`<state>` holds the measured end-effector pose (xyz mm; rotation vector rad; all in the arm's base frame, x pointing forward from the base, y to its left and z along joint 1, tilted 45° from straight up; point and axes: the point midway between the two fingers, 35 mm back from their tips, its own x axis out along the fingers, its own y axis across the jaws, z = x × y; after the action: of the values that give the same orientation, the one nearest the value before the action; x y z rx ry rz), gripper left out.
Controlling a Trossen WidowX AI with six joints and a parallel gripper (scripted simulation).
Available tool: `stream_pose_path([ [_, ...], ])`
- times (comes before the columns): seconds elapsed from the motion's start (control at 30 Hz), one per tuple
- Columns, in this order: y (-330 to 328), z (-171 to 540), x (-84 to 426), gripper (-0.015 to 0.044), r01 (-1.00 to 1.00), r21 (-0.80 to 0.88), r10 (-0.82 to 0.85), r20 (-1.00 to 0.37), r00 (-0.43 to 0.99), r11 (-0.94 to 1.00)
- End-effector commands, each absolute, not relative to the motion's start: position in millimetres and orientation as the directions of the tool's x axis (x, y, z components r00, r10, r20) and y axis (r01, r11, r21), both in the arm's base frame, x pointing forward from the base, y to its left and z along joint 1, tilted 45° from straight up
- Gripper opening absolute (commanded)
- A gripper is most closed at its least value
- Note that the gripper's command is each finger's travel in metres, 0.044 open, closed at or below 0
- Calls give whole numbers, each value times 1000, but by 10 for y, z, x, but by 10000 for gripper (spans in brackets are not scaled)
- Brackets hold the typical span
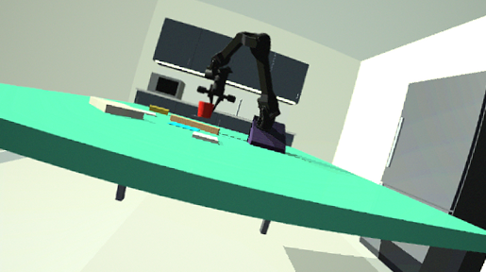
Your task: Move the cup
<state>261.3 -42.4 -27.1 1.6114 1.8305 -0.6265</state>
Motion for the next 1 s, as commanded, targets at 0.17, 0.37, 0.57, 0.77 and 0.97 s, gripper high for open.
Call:
stream_pose_path([
  [0.17, -422, -273, 2611, 0, 988, 46, 698, -713, -70, 146],
  [0.37, -420, -271, 2612, 0, 988, 46, 698, -713, -70, 146],
  [0.57, -350, -200, 2632, 0, 988, 46, 697, -714, -71, 147],
  [0.77, -241, -94, 2657, 0, 988, 46, 696, -714, -71, 149],
  [0.97, -130, 15, 2685, 0, 988, 47, 696, -714, -72, 149],
])
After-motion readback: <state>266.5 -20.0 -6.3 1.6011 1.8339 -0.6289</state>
